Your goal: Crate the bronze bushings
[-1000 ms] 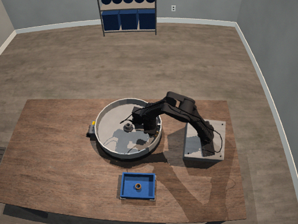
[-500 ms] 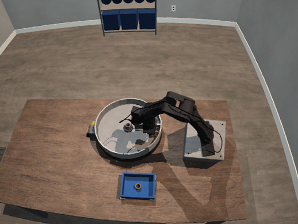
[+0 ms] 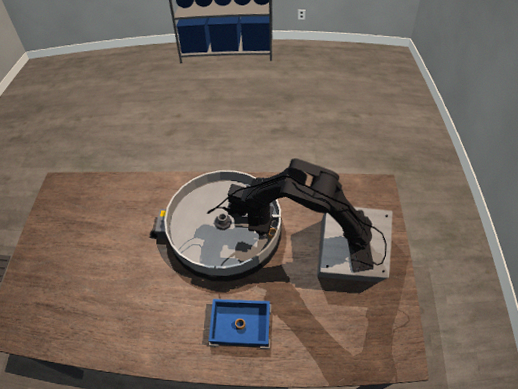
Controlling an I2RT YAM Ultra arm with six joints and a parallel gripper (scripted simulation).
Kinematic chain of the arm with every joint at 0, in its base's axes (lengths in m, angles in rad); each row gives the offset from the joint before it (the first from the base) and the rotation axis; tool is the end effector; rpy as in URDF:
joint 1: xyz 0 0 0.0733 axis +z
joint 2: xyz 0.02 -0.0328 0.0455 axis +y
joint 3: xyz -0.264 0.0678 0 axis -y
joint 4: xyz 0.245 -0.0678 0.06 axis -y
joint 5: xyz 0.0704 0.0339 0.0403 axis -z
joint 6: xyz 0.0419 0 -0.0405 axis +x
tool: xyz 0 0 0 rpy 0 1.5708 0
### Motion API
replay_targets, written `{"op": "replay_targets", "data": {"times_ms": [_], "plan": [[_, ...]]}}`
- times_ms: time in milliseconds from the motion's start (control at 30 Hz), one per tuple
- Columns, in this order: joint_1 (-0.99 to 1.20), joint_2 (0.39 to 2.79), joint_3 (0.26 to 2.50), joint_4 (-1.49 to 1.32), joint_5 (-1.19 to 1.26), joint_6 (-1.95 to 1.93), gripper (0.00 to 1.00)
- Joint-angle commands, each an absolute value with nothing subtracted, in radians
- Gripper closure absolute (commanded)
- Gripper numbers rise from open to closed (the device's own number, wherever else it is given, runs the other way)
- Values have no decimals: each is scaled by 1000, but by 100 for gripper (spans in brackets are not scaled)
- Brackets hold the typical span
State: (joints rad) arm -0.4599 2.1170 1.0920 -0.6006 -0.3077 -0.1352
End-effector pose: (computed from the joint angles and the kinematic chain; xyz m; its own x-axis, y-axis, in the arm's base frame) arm 0.3013 -0.1338 0.0560 -0.9456 0.3250 0.0135 0.3133 0.8987 0.3070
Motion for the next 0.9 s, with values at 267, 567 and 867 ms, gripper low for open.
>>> {"op": "replay_targets", "data": {"times_ms": [267, 567, 867], "plan": [[-453, 2138, 1108, -609, -315, -128, 87], [-445, 2150, 1056, -558, -316, -120, 87], [-446, 2163, 1058, -534, -316, -115, 87]]}}
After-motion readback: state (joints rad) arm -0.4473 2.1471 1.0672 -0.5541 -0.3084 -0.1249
